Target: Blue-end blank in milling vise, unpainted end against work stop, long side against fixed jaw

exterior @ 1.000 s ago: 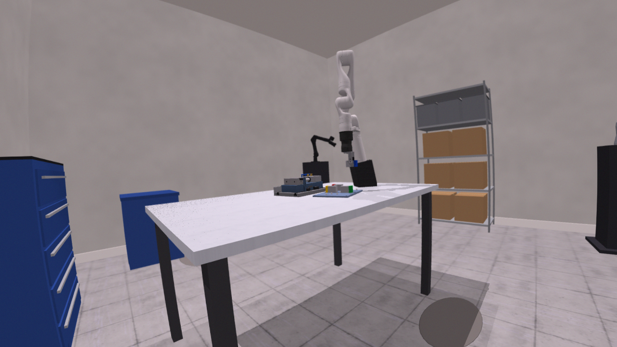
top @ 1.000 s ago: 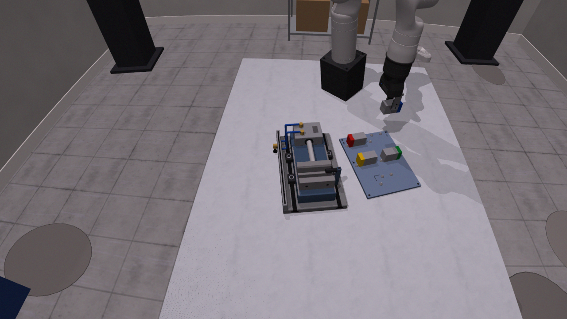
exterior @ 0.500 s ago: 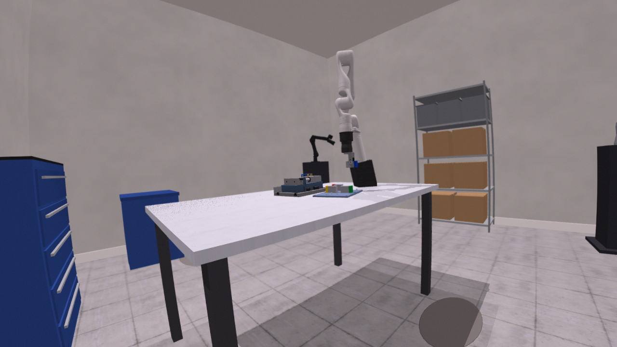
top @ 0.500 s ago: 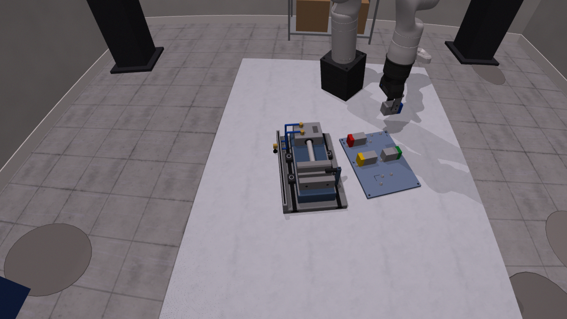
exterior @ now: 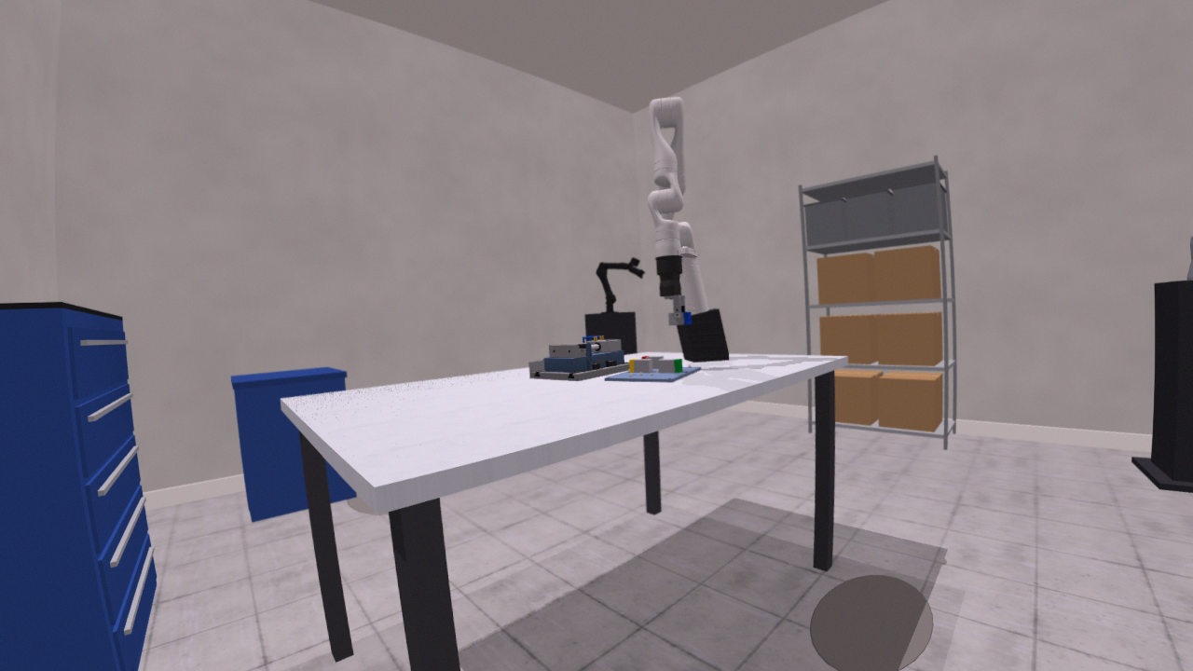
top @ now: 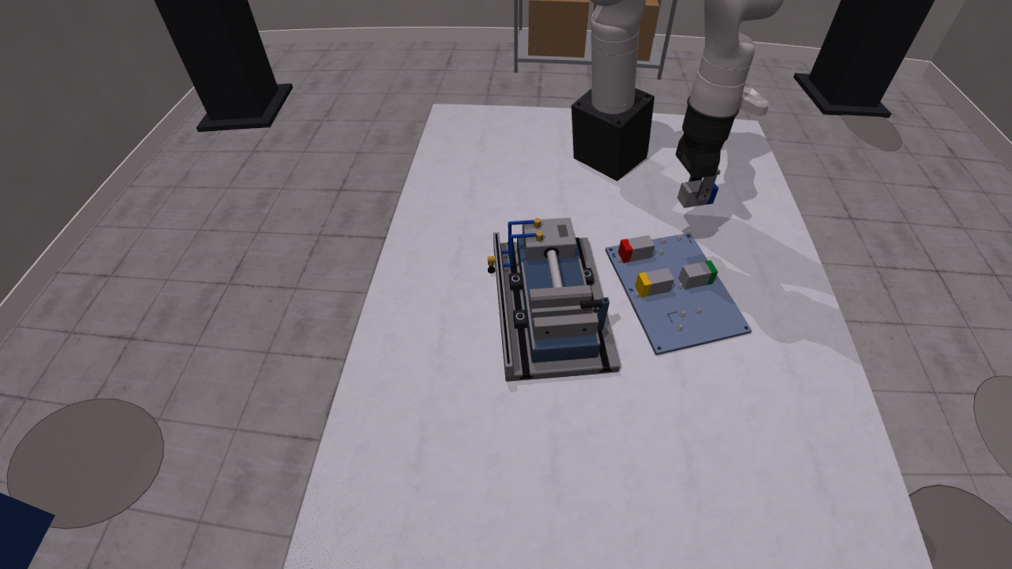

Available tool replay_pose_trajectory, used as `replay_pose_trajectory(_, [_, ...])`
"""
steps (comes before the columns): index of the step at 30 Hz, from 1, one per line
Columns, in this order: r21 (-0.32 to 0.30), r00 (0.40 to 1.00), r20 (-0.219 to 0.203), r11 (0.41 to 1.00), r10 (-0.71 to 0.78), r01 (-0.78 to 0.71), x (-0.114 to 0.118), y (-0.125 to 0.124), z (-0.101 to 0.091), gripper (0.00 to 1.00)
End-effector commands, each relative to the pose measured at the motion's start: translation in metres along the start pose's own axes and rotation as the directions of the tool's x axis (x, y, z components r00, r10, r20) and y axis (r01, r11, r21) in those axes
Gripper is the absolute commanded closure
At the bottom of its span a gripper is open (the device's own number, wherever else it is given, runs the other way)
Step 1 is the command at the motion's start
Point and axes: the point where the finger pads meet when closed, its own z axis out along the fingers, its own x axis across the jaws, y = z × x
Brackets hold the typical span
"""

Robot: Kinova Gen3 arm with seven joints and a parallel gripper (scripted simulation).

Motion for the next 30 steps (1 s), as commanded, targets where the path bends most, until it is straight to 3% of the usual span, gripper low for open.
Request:
replay_pose_trajectory(1, [0.000,1.000,0.003,1.000,0.000,0.000,-0.0023,0.0009,0.0018,1.00])
replay_pose_trajectory(30, [0.001,0.999,0.001,0.999,-0.042,0.042,-0.0031,0.0022,0.0032,1.00])
